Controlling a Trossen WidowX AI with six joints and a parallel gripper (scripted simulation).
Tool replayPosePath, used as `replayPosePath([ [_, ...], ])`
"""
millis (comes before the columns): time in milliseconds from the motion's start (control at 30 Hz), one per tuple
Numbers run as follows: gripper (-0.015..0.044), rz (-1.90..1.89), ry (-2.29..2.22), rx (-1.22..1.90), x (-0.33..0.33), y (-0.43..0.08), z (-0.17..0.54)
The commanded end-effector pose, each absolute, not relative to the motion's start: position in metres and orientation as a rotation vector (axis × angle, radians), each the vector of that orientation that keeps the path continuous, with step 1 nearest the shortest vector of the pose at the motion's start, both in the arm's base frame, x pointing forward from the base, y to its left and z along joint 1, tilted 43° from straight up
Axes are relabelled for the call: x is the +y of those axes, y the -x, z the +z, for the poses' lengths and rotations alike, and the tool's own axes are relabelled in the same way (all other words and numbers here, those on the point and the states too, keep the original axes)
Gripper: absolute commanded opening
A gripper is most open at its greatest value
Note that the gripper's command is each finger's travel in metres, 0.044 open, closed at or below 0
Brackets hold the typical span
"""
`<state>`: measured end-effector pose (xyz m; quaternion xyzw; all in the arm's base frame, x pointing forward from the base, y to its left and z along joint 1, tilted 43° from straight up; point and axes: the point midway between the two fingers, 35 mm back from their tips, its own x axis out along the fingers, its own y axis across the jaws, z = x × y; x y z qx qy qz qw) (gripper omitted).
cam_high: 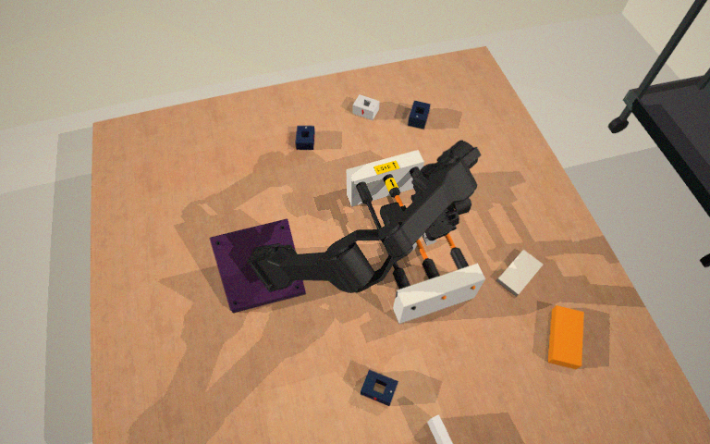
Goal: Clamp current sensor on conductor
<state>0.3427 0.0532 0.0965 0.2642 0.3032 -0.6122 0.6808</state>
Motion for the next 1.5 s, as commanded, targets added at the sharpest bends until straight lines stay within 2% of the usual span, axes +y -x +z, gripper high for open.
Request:
replayPosePath([
  [0,0.0000,-1.368,-0.585,0.680,0.050,-0.342,0.092],
  [1467,0.0000,-1.374,-0.592,0.679,0.037,-0.344,0.080],
])
